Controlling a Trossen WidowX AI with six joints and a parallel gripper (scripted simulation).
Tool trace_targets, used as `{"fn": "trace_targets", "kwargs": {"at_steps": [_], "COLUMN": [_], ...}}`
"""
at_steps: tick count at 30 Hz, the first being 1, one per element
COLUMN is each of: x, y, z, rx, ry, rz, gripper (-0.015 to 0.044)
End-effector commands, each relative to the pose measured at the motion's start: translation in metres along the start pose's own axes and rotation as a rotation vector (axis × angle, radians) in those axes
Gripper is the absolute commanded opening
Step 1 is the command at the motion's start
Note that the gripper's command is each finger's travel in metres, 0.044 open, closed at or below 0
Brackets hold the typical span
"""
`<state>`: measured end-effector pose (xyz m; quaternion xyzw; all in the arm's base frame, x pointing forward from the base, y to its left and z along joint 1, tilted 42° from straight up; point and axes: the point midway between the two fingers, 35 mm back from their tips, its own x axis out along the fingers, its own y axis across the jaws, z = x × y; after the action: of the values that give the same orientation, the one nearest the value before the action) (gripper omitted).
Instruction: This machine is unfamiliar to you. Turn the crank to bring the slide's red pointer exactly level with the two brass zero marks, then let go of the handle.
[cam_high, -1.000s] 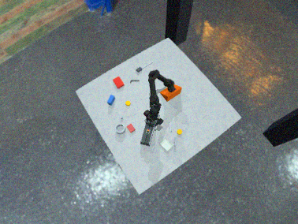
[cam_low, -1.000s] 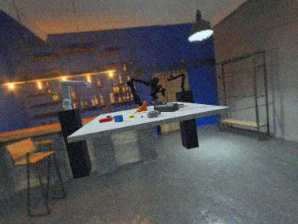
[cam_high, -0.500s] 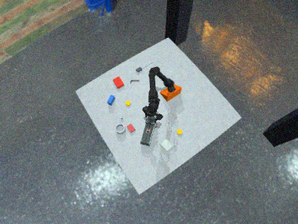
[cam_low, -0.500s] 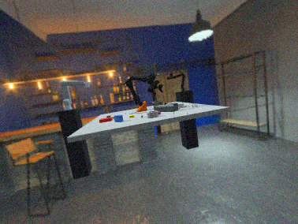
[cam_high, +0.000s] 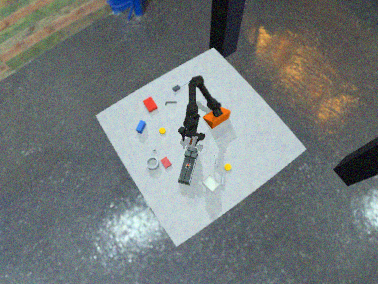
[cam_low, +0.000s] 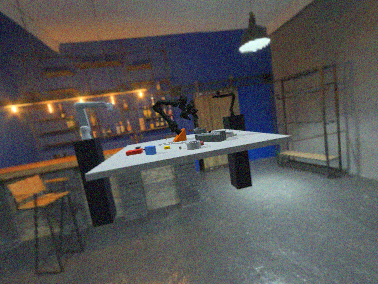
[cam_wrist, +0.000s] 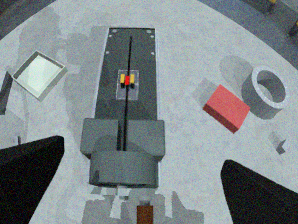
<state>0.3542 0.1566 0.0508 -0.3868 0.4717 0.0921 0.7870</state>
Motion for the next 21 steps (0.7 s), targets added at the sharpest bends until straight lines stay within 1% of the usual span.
{"fn": "trace_targets", "kwargs": {"at_steps": [1,5,9,21], "x": [-0.009,-0.017,-0.018,0.019], "y": [-0.005,-0.009,-0.010,-0.013], "z": [-0.016,-0.030,-0.033,-0.066], "rx": [-0.057,-0.110,-0.117,-0.120], "ry": [-0.019,-0.043,-0.047,-0.047], "rz": [0.023,0.041,0.043,0.042], "gripper": [0.0440,0.0440,0.0440,0.0440]}}
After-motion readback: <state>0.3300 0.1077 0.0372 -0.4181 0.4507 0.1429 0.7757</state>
